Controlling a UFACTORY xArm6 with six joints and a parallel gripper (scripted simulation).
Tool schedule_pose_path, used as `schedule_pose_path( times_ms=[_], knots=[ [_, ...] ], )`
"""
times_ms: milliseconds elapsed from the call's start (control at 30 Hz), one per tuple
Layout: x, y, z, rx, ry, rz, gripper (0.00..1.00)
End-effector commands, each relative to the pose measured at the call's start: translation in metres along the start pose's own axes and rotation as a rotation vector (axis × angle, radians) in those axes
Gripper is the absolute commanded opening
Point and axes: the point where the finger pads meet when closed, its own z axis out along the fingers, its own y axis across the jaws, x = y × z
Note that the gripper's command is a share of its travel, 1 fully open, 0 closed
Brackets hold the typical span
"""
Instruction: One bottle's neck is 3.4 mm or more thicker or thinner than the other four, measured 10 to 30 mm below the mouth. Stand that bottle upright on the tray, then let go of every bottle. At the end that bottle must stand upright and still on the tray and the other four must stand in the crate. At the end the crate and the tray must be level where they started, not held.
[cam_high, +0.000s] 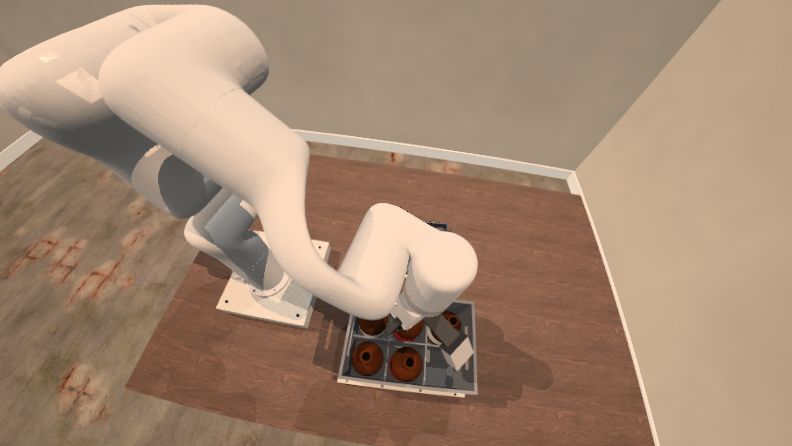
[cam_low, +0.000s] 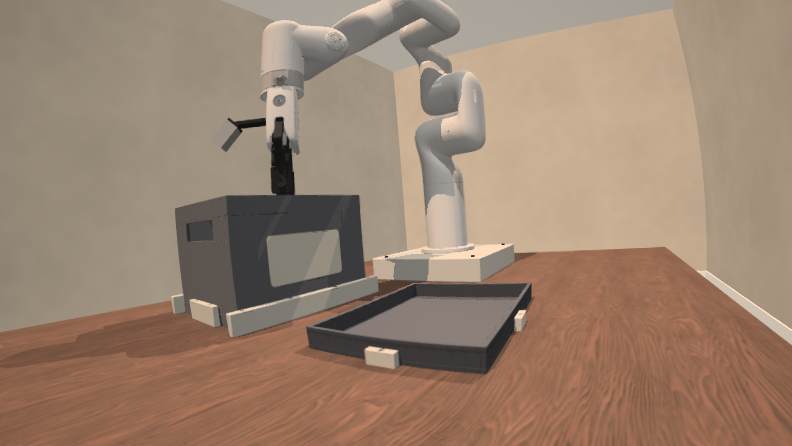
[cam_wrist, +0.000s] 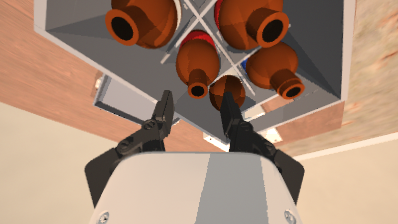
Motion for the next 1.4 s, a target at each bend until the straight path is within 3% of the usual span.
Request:
schedule_pose_path(
  times_ms=[0,1367],
  knots=[
    [0.001,-0.001,-0.001,0.002,0.004,0.0,0.65],
    [0.001,-0.001,0.034,0.002,0.004,0.0,0.65]
  ],
)
